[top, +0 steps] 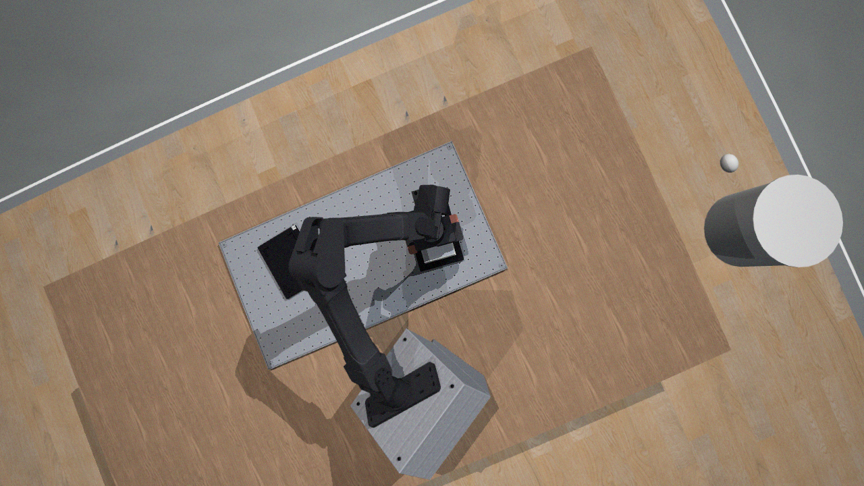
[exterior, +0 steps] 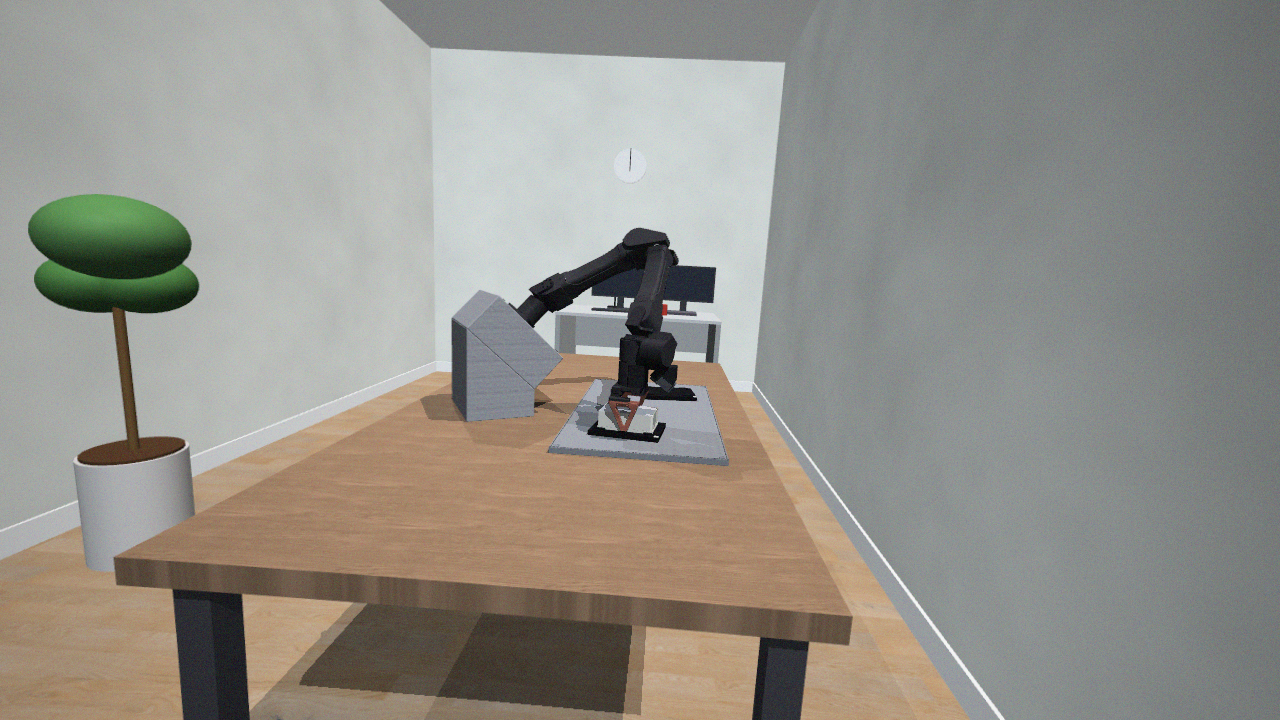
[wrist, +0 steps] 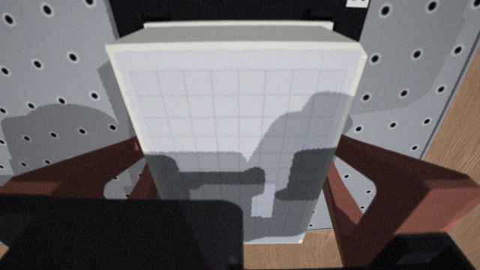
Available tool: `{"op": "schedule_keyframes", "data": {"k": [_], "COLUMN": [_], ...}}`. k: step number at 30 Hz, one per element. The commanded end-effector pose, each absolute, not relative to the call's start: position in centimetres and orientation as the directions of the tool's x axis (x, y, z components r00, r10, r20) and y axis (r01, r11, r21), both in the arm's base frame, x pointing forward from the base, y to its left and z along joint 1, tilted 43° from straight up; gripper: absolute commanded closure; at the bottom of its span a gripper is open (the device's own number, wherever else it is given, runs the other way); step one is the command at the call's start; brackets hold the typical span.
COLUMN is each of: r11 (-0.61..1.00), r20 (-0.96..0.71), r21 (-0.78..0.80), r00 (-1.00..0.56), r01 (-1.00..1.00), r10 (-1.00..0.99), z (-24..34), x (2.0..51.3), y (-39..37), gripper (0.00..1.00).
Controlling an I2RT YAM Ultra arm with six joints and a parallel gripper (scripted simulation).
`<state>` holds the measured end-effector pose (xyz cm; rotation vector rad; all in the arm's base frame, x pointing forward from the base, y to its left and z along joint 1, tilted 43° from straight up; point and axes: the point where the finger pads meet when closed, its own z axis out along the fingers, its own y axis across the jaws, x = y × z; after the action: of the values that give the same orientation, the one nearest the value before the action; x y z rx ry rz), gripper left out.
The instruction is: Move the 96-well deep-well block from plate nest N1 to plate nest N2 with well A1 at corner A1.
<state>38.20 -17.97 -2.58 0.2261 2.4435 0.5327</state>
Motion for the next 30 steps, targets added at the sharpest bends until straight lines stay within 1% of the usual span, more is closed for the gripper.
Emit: {"op": "schedule_keyframes", "data": {"k": [1,15,30], "r11": [0.905,0.905,0.905], "r20": [-0.544,-0.544,-0.544], "r21": [0.423,0.423,0.423], "r00": [-0.789,-0.789,-0.789], "r01": [0.038,0.038,0.038], "r10": [0.287,0.287,0.287], "z": [-2.4,-2.4,-0.1], "x": [38.2,38.2,36.2], "y": [-18.3,-18.3,-19.3], "gripper": [0.00,0.00,0.00]}}
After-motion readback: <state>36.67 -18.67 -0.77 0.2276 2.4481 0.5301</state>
